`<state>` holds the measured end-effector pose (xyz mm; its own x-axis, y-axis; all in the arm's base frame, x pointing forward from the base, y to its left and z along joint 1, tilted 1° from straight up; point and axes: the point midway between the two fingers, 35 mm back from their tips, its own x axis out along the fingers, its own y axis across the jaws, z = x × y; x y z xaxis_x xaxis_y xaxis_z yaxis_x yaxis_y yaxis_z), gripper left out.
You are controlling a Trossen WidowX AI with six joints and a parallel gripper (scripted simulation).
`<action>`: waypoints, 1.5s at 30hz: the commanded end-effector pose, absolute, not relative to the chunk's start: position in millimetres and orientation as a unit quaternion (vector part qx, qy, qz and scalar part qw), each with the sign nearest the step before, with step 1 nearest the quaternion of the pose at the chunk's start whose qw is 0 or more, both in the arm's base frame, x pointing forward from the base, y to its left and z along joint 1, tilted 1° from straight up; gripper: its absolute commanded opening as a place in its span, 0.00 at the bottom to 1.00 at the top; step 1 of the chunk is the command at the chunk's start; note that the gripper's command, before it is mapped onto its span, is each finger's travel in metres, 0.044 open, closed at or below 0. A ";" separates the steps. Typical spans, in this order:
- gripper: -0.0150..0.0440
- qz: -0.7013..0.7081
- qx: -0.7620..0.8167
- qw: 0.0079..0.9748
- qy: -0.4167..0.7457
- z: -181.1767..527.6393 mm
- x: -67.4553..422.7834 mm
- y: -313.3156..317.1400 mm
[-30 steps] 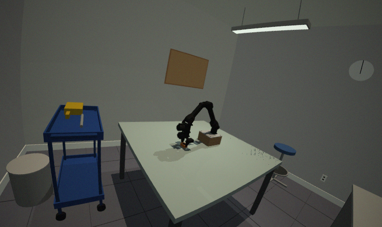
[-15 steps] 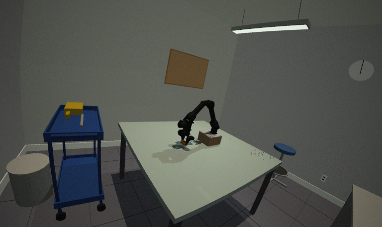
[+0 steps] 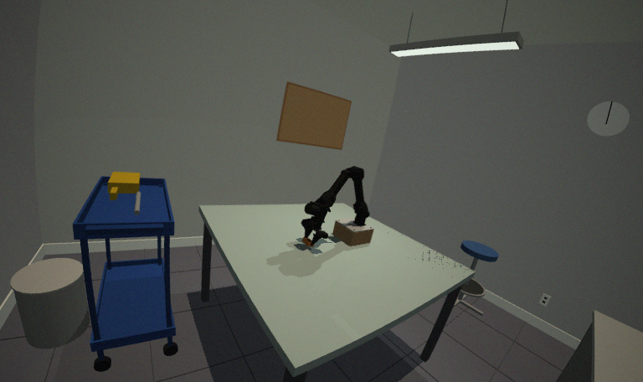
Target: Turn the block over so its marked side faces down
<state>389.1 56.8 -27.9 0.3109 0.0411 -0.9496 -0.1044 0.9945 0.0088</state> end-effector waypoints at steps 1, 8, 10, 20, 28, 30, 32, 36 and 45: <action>0.25 0.043 -0.025 0.826 0.562 -25.8 389.6 56.5; 0.25 0.044 -0.022 0.855 0.517 -24.9 386.6 56.1; 0.25 0.045 -0.021 0.863 0.504 -24.2 385.3 56.0; 0.25 0.046 -0.018 0.890 0.453 -19.5 378.7 55.0; 0.25 0.046 -0.016 0.910 0.412 -33.1 388.0 56.4; 0.25 0.046 -0.015 0.916 0.399 -36.7 390.1 56.7; 0.25 0.047 -0.014 0.921 0.386 -40.0 391.7 57.0; 0.25 0.047 -0.013 0.932 0.360 -45.5 393.9 57.4; 0.25 0.047 -0.008 0.952 0.301 -53.1 393.6 57.5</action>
<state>396.8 58.2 -46.8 0.8063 0.0871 -0.5851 -0.0985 0.9951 0.0125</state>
